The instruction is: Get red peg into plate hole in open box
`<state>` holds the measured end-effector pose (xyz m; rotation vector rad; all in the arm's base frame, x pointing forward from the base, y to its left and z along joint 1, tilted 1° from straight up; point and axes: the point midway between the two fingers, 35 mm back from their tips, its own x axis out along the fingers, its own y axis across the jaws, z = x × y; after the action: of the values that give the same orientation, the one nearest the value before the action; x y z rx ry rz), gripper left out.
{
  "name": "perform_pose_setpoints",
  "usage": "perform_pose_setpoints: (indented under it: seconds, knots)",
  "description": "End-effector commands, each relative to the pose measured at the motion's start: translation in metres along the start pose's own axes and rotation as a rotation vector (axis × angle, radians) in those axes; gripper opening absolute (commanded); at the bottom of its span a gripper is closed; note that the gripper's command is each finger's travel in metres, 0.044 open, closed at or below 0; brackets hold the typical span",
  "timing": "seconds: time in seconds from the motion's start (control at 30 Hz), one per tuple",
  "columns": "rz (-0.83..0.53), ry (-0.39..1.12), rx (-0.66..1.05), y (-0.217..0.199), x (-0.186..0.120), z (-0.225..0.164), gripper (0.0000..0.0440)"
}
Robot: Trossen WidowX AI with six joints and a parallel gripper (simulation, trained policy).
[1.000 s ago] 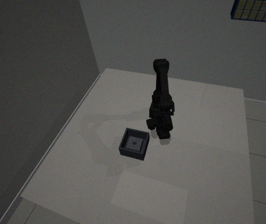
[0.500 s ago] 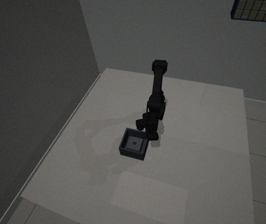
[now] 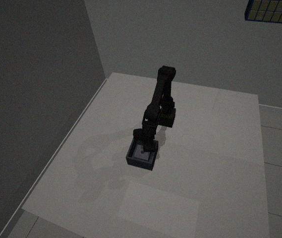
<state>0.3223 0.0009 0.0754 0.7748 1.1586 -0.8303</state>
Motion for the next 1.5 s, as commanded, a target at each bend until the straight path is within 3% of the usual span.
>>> perform_pose_setpoints:
  seconds: [0.0, 0.37, 0.57, 0.7, 1.2, 1.47]
  knots:
    - [0.004, 0.006, 0.015, 0.002, 0.008, 0.012, 0.0004]
    - [-0.024, 0.049, 0.032, -0.001, 0.042, 0.023, 0.0013]
    - [-0.051, 0.068, 0.004, -0.005, 0.061, 0.023, 0.0142]
    - [-0.065, 0.074, -0.006, -0.003, 0.068, 0.026, 0.016]
    - [-0.026, 0.027, -0.03, 0.022, 0.076, 0.067, 0.0437]
    - [0.02, -0.047, -0.005, 0.032, 0.071, 0.099, 0.044]
